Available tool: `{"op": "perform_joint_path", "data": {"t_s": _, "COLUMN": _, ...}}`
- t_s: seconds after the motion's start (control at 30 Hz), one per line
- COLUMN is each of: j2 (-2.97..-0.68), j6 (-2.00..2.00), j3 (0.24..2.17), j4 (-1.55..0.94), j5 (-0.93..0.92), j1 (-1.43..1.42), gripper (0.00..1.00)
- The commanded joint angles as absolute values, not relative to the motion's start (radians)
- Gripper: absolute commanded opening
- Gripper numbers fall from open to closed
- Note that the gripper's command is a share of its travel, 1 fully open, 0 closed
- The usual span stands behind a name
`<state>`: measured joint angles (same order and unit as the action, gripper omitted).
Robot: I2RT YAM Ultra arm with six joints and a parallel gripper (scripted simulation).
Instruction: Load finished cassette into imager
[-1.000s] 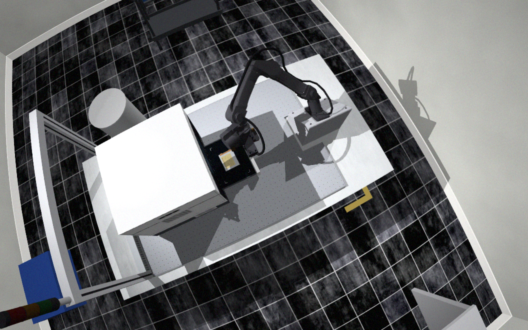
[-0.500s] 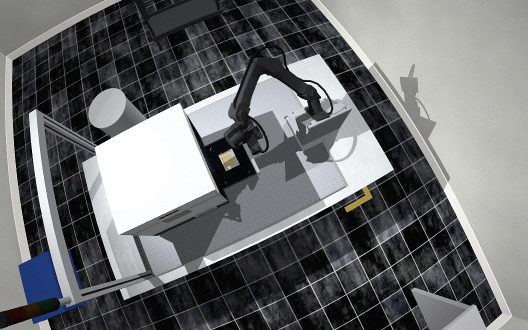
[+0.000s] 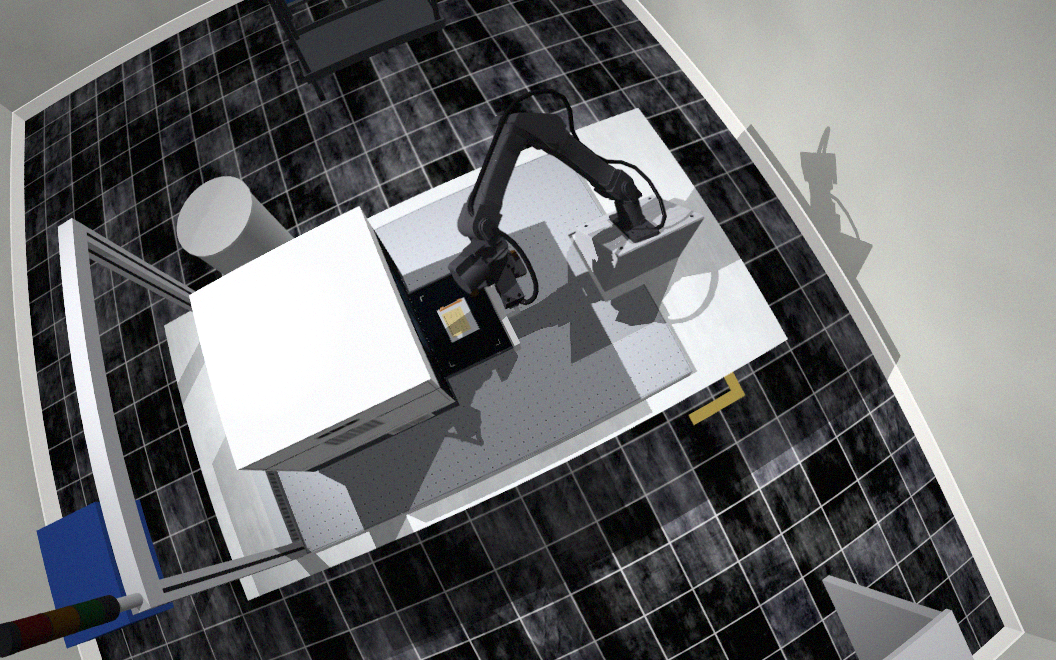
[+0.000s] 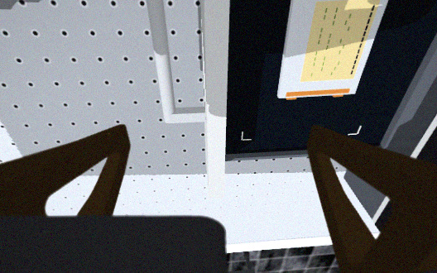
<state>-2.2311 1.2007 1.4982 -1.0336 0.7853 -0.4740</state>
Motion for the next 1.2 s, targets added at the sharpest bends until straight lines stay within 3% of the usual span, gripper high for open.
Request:
{"op": "perform_joint_path", "data": {"t_s": 0.0, "j2": -2.197, "j6": 1.19, "j3": 1.516, "j4": -1.046, "j5": 0.77, "j1": -0.505, "gripper": 1.0}}
{"op": "perform_joint_path", "data": {"t_s": 1.03, "j2": -2.197, "j6": 1.19, "j3": 1.516, "j4": -1.046, "j5": 0.77, "j1": -0.505, "gripper": 1.0}}
{"op": "perform_joint_path", "data": {"t_s": 1.07, "j2": -2.189, "j6": 1.147, "j3": 1.467, "j4": -1.05, "j5": 0.77, "j1": -0.511, "gripper": 0.35}}
{"op": "perform_joint_path", "data": {"t_s": 1.17, "j2": -2.178, "j6": 1.104, "j3": 1.449, "j4": -1.053, "j5": 0.769, "j1": -0.517, "gripper": 0.35}}
